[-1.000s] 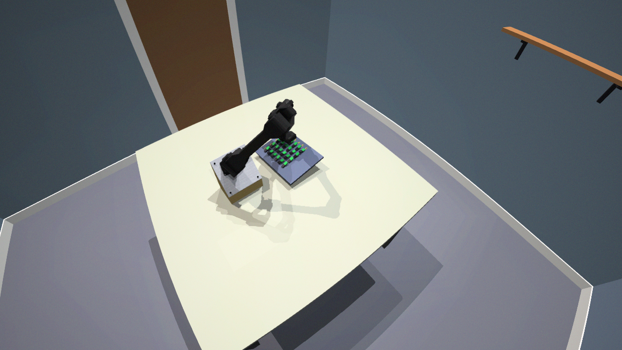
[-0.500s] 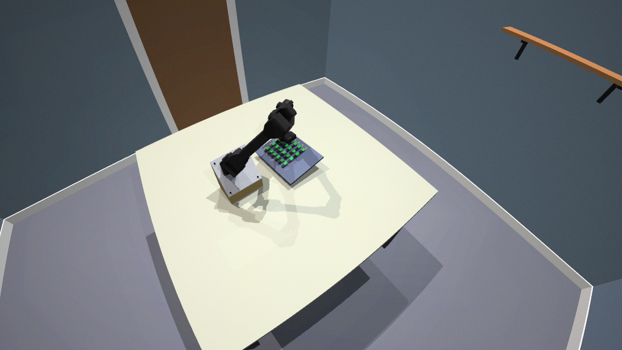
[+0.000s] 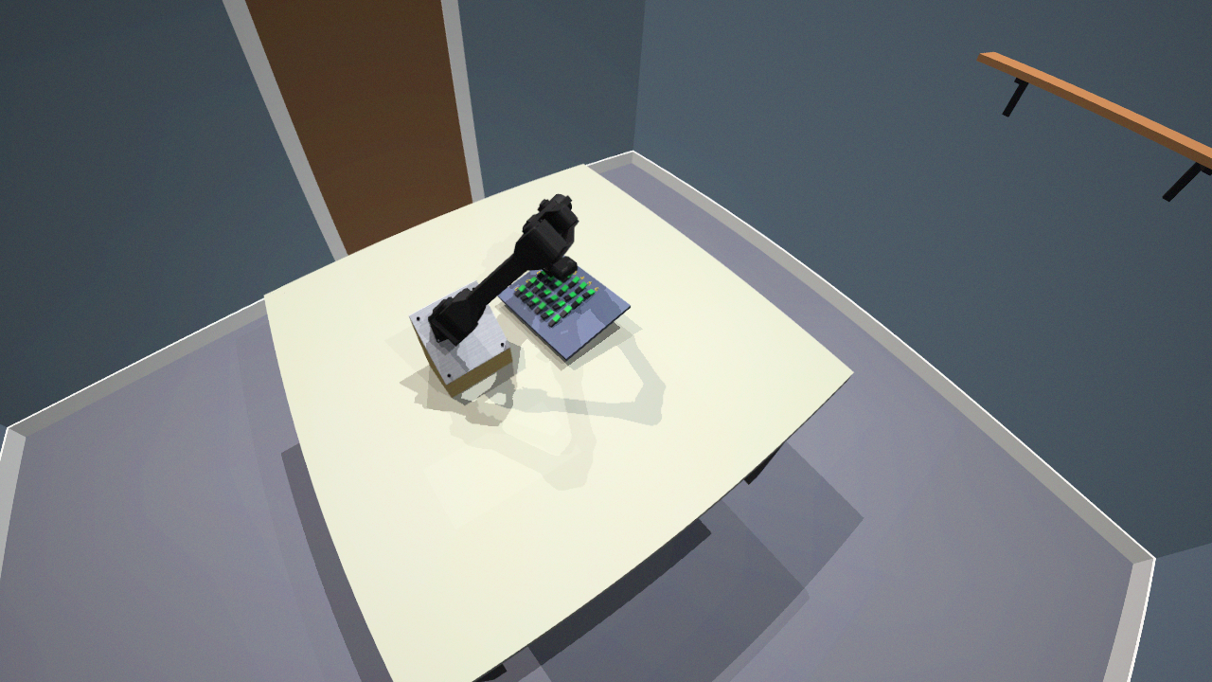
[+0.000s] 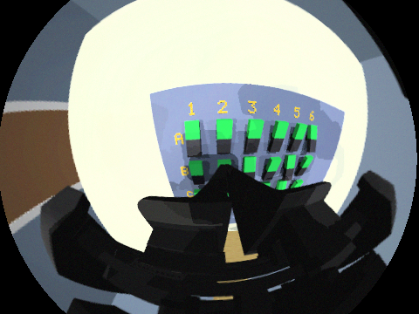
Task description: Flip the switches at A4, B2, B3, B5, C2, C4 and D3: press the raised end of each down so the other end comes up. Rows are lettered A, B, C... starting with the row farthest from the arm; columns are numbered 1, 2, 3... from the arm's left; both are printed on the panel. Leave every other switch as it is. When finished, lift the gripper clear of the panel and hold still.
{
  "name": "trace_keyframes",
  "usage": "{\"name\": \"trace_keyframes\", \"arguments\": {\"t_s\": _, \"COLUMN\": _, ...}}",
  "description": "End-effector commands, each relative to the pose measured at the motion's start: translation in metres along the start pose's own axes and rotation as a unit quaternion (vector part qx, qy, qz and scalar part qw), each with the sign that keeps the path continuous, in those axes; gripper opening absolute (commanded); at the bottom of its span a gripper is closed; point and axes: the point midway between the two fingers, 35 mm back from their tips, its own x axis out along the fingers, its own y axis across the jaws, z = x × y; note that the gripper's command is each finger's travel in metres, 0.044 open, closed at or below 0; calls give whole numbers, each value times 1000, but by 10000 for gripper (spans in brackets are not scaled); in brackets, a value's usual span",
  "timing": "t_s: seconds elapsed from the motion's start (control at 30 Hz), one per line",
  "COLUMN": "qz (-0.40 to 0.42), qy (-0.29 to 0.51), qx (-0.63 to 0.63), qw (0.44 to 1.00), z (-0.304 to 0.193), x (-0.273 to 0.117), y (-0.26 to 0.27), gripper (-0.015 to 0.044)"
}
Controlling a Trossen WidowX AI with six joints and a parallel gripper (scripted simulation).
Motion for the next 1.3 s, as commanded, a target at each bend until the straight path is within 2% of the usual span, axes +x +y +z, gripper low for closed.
{"name": "trace_keyframes", "arguments": {"t_s": 0.0, "qz": -2, "qy": 0, "qx": -2, "qw": 1000, "z": 0, "x": 1, "y": 0, "gripper": 0}}
{"name": "trace_keyframes", "arguments": {"t_s": 1.03, "qz": -2, "qy": 0, "qx": -2, "qw": 1000, "z": 0, "x": 5, "y": 0, "gripper": 0}}
{"name": "trace_keyframes", "arguments": {"t_s": 1.1, "qz": 0, "qy": -3, "qx": -1, "qw": 1000, "z": 1, "x": -10, "y": 1, "gripper": 0}}
{"name": "trace_keyframes", "arguments": {"t_s": 1.2, "qz": 0, "qy": -12, "qx": -2, "qw": 1000, "z": -2, "x": -57, "y": 1, "gripper": 0}}
{"name": "trace_keyframes", "arguments": {"t_s": 1.27, "qz": 0, "qy": -13, "qx": -2, "qw": 1000, "z": -3, "x": -60, "y": 0, "gripper": 0}}
